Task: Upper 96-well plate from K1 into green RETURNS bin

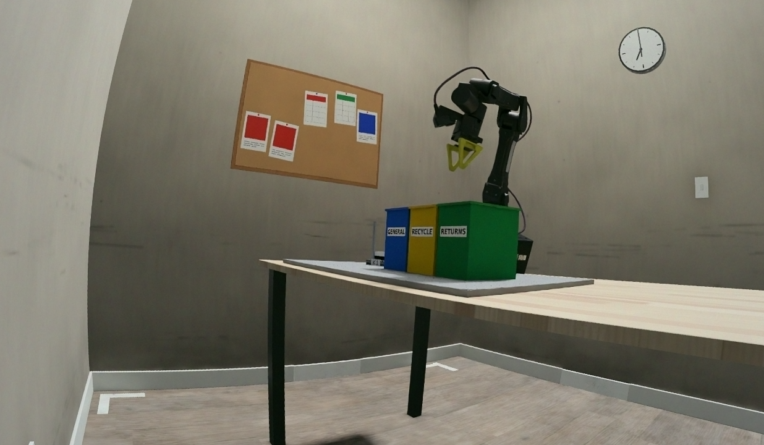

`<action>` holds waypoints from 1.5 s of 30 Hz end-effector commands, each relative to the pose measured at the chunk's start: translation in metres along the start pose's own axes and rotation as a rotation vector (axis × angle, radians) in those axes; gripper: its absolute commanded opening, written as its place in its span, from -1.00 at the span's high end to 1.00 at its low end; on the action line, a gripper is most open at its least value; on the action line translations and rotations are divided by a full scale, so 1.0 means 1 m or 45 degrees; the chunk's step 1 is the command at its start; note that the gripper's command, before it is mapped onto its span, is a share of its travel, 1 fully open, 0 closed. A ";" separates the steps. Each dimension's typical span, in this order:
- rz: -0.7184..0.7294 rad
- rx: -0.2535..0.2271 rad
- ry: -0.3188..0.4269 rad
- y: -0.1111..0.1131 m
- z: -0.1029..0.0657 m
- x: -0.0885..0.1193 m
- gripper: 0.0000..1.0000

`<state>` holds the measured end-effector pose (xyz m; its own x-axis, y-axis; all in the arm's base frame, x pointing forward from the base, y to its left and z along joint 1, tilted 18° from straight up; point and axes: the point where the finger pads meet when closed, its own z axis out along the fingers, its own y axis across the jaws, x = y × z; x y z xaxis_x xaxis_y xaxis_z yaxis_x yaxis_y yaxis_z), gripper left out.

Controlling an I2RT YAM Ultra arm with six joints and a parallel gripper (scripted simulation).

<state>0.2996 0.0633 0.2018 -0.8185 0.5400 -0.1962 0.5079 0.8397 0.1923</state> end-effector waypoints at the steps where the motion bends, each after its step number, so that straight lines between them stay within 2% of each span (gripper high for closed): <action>1: 0.007 -0.010 -0.017 0.000 -0.004 -0.003 -1.00; 17: 0.007 -0.010 -0.017 0.000 -0.004 -0.003 -1.00; 18: -0.029 0.021 -0.005 -0.004 -0.002 -0.010 -1.00; 19: -0.031 0.009 0.005 -0.005 0.000 -0.013 -1.00; 20: -0.066 0.029 0.020 -0.009 0.002 -0.016 -1.00; 23: -0.073 0.010 -0.003 -0.014 0.008 -0.031 -1.00; 24: -0.107 0.045 0.042 -0.021 0.010 -0.029 -1.00; 27: -0.114 0.029 0.016 -0.028 0.017 -0.044 -1.00; 28: -0.148 0.059 0.064 -0.035 0.019 -0.041 -1.00; 30: -0.154 0.044 0.037 -0.039 0.023 -0.053 -1.00; 31: -0.188 0.069 0.087 -0.046 0.025 -0.050 -1.00; 34: -0.192 0.064 0.077 -0.048 0.027 -0.055 -1.00; 35: -0.227 0.077 0.112 -0.054 0.029 -0.055 -1.00; 39: -0.233 0.065 0.082 -0.067 0.038 -0.071 -1.00; 40: -0.266 0.079 0.134 -0.073 0.039 -0.068 -1.00; 42: -0.271 0.070 0.105 -0.079 0.043 -0.078 -1.00; 43: -0.271 0.070 0.105 -0.084 0.045 -0.080 -1.00; 44: -0.304 0.076 0.149 -0.089 0.047 -0.078 -1.00; 45: -0.309 0.071 0.129 -0.092 0.049 -0.084 -1.00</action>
<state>0.3212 -0.0421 0.1488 -0.9227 0.3745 -0.0915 0.3676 0.9262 0.0843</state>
